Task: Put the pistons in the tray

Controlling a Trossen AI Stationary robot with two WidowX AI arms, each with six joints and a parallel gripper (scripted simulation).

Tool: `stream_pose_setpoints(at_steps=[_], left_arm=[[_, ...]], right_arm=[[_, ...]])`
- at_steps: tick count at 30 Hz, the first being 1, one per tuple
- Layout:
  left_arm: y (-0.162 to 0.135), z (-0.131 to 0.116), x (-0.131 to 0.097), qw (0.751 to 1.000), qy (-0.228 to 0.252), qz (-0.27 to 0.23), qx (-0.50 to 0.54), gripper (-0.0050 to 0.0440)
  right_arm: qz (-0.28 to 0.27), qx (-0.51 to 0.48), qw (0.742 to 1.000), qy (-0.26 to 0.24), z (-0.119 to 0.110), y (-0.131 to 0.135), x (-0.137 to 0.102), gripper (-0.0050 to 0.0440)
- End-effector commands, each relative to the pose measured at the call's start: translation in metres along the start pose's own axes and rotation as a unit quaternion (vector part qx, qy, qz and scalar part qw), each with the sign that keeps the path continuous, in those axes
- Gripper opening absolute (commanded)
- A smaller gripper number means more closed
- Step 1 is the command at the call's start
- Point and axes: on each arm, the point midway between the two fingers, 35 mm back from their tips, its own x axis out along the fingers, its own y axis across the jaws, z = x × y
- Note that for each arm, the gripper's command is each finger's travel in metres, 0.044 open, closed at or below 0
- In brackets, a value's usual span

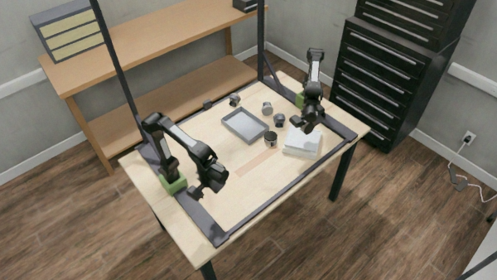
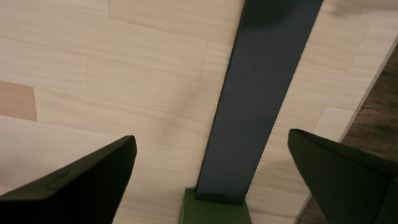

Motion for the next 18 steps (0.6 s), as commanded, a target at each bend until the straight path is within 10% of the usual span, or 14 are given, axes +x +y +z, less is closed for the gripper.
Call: stream_pose_setpoints(at_steps=[1, 18], left_arm=[[-0.0031, 0.0038, -0.0160, 0.998, -0.008, -0.021, -0.057, 0.0158], [-0.0029, 0.0036, -0.0173, 0.967, 0.028, -0.032, -0.251, 0.0158]], right_arm=[[0.001, -0.003, 1.000, -0.017, 0.0055, 0.0011, -0.0085, 0.0400], [0.001, -0.003, 1.000, -0.017, 0.0055, 0.0011, -0.0085, 0.0400]])
